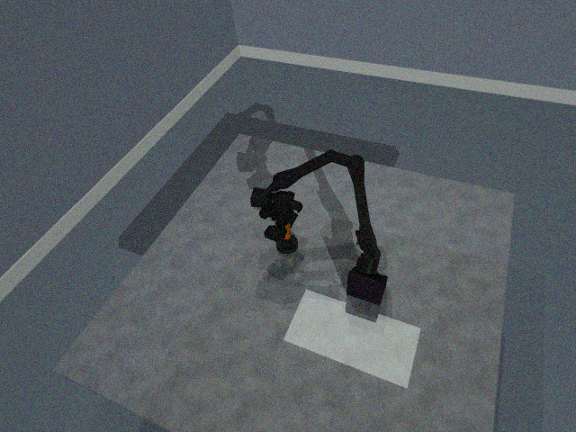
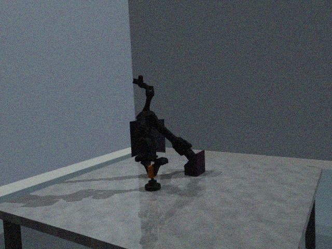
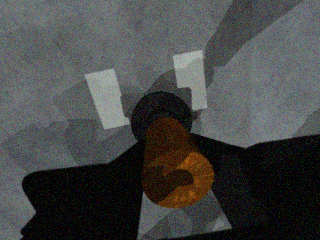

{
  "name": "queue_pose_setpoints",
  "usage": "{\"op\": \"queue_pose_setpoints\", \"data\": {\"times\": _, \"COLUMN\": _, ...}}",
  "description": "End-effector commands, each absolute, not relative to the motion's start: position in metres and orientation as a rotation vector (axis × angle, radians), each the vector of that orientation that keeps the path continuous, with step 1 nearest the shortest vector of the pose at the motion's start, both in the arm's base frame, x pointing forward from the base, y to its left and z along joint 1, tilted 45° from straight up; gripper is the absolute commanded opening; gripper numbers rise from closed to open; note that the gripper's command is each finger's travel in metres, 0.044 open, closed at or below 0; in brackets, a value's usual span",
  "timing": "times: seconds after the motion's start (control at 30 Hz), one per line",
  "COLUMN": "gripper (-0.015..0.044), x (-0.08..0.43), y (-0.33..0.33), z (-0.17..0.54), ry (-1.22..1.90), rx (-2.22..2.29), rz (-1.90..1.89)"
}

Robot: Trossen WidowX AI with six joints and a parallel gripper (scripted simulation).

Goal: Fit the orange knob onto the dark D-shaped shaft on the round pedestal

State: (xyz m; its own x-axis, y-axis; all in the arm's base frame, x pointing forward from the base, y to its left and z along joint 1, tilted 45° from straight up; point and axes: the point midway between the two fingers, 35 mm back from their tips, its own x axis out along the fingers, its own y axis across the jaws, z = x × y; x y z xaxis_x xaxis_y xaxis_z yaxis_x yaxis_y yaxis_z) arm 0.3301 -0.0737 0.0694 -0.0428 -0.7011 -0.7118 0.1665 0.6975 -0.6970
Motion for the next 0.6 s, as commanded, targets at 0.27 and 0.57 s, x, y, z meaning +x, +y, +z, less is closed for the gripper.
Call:
{"op": "queue_pose_setpoints", "data": {"times": 0.27, "gripper": 0.0, "x": 0.3291, "y": -0.0729, "z": 0.0688, "ry": 1.448, "rx": -0.476, "rz": -0.742}}
{"op": "queue_pose_setpoints", "data": {"times": 0.57, "gripper": 0.0, "x": 0.3283, "y": -0.0744, "z": 0.0661, "ry": 1.448, "rx": -0.476, "rz": -0.742}}
